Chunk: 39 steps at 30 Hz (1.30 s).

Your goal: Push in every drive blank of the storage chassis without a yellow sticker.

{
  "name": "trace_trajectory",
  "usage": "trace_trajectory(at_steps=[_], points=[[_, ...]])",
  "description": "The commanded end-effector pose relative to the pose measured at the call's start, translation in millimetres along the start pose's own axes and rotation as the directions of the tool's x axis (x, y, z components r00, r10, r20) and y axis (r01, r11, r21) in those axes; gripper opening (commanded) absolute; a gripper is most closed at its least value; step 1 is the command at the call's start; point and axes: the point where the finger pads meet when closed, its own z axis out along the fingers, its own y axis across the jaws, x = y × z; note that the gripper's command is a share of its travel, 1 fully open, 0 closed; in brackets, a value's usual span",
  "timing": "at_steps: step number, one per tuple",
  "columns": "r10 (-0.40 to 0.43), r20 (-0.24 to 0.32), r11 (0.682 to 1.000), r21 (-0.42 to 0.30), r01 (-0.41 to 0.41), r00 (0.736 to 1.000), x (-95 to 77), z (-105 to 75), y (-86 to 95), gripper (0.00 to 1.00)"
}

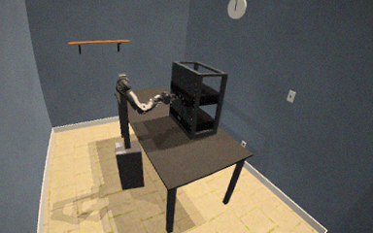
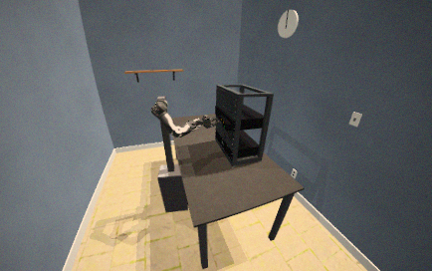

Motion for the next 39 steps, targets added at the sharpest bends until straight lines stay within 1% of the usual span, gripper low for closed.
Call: trace_trajectory(at_steps=[1,5,9,11,14,18,21,24,26,28,35,37,39], points=[[-0.001,0.025,1.0,0.015,0.001,1.0,-3.9,-8.2,-3.9,0.0],[-0.001,0.025,1.0,0.015,0.001,1.0,-3.5,-31.8,-3.6,0.0],[-0.001,0.025,1.0,0.014,0.001,1.0,-3.2,-46.9,-3.5,0.0],[-0.001,0.025,1.0,0.014,0.001,1.0,-3.2,-46.9,-3.5,0.0],[-0.001,0.025,1.0,0.014,0.001,1.0,-3.1,-51.7,-3.4,0.0],[-0.002,0.027,1.0,0.017,0.002,1.0,-3.7,-52.2,-4.6,0.0],[-0.003,0.027,1.0,0.019,0.002,1.0,-7.2,-52.4,-5.8,0.0],[-0.003,0.029,1.0,0.021,0.002,1.0,-18.9,-53.3,-8.9,0.0],[-0.003,0.029,1.0,0.021,0.002,1.0,-31.4,-54.5,-11.5,0.0],[-0.003,0.029,1.0,0.021,0.002,1.0,-31.4,-54.5,-11.5,0.0],[-0.002,0.029,1.0,0.02,0.001,1.0,-89.4,-60.1,-23.3,0.0],[-0.002,0.029,1.0,0.02,0.001,1.0,-102.9,-61.4,-26.0,0.0],[-0.002,0.029,1.0,0.02,0.001,1.0,-112.0,-62.3,-27.9,0.0]])
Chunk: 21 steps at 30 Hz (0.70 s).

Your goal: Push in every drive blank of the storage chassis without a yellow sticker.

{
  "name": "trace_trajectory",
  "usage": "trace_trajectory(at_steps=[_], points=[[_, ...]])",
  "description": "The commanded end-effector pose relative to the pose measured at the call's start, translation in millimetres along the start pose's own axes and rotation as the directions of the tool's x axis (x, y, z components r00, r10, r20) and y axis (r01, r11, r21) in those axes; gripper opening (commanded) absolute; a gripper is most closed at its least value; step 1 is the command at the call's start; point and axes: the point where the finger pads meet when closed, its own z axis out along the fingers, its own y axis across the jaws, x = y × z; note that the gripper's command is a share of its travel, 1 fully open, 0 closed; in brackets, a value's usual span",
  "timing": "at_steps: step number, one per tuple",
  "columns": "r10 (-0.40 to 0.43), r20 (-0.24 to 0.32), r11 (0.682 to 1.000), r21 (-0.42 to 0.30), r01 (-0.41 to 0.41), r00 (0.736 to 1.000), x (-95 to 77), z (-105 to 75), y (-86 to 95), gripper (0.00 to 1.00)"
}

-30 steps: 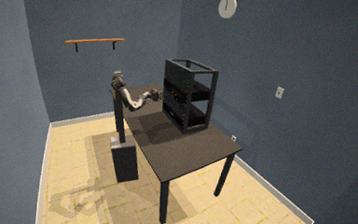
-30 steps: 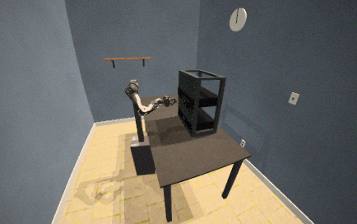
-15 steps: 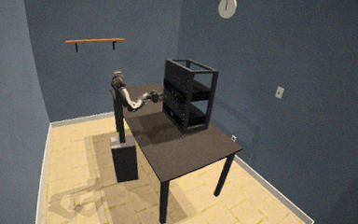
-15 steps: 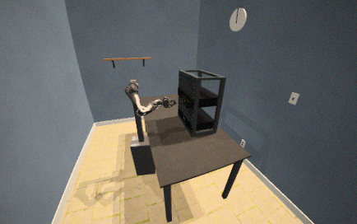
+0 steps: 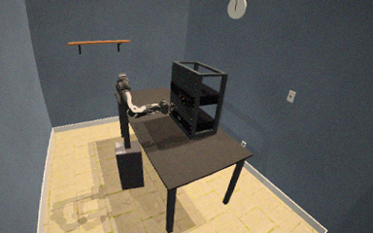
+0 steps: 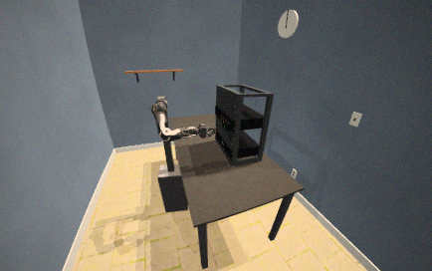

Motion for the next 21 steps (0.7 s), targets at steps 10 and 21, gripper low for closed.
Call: trace_trajectory(at_steps=[10,21], points=[[0.016,-0.026,1.0,-0.02,-0.017,1.0,-0.9,2.7,3.0,0.0],[0.017,-0.027,1.0,-0.018,-0.017,0.999,0.7,50.1,3.8,0.0]])
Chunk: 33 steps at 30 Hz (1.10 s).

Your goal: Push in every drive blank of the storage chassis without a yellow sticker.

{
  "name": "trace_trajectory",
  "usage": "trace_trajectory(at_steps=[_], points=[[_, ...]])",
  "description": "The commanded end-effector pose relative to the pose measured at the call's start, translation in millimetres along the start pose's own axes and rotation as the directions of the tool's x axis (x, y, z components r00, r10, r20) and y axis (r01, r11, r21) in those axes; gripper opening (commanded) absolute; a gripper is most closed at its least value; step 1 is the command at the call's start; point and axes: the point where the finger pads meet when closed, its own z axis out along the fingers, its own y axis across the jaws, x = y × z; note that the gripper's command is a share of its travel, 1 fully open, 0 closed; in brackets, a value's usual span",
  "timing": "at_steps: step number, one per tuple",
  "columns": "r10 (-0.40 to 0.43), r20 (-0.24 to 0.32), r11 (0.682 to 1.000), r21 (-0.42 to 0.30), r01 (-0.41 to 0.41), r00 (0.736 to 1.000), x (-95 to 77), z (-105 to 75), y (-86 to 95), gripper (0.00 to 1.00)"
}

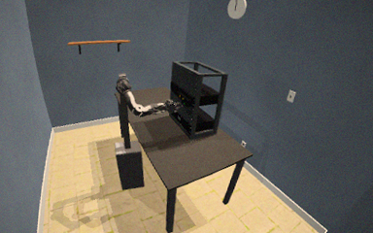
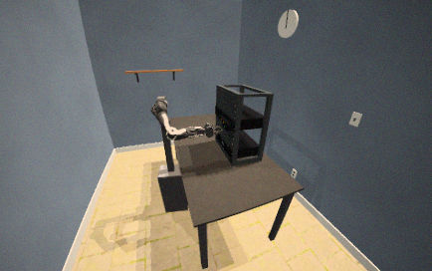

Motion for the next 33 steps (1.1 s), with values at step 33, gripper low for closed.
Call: trace_trajectory(at_steps=[33], points=[[-0.006,-0.02,1.0,0.005,0.006,1.0,5.3,16.4,1.1,0.0]])
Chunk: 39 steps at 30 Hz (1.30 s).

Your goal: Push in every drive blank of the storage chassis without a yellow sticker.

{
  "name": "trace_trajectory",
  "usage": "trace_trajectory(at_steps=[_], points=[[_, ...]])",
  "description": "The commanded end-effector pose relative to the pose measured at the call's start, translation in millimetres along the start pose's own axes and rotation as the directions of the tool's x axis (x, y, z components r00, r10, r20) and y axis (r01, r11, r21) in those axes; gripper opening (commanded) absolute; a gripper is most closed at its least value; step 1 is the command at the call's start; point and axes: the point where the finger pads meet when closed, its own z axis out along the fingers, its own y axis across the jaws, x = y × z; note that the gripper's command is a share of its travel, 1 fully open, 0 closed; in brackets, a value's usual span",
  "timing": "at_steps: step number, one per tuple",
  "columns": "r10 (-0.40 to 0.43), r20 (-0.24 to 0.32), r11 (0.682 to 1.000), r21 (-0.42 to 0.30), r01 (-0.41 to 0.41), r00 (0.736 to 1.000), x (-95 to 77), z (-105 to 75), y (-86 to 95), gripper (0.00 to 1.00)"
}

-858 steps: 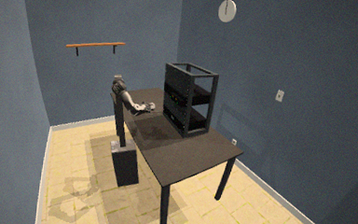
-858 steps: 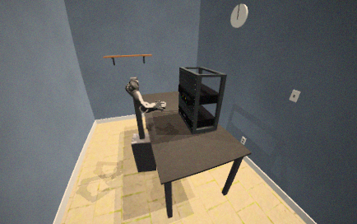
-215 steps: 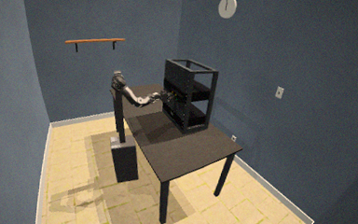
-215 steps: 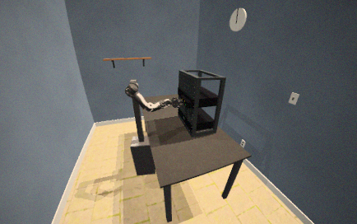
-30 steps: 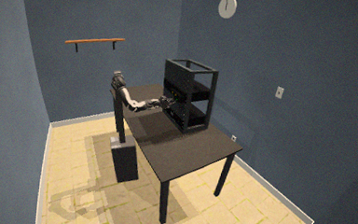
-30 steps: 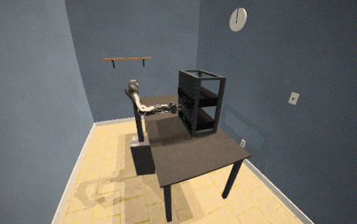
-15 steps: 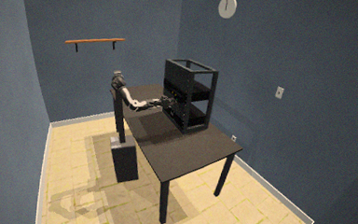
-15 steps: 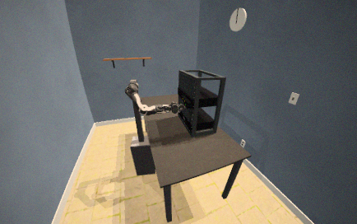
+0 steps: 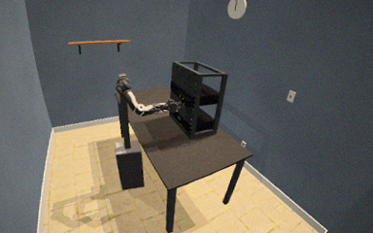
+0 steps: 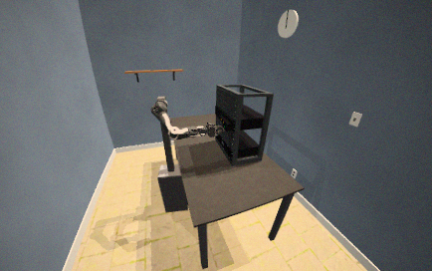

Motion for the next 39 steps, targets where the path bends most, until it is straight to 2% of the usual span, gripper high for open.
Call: trace_trajectory(at_steps=[1,15,39], points=[[-0.001,-0.004,1.0,0.004,0.001,1.0,1.9,0.4,0.1,0.0],[-0.001,-0.003,1.0,0.005,0.001,1.0,1.7,0.6,-0.2,0.0],[-0.001,-0.002,1.0,0.008,0.001,1.0,2.6,18.3,0.6,0.0]])
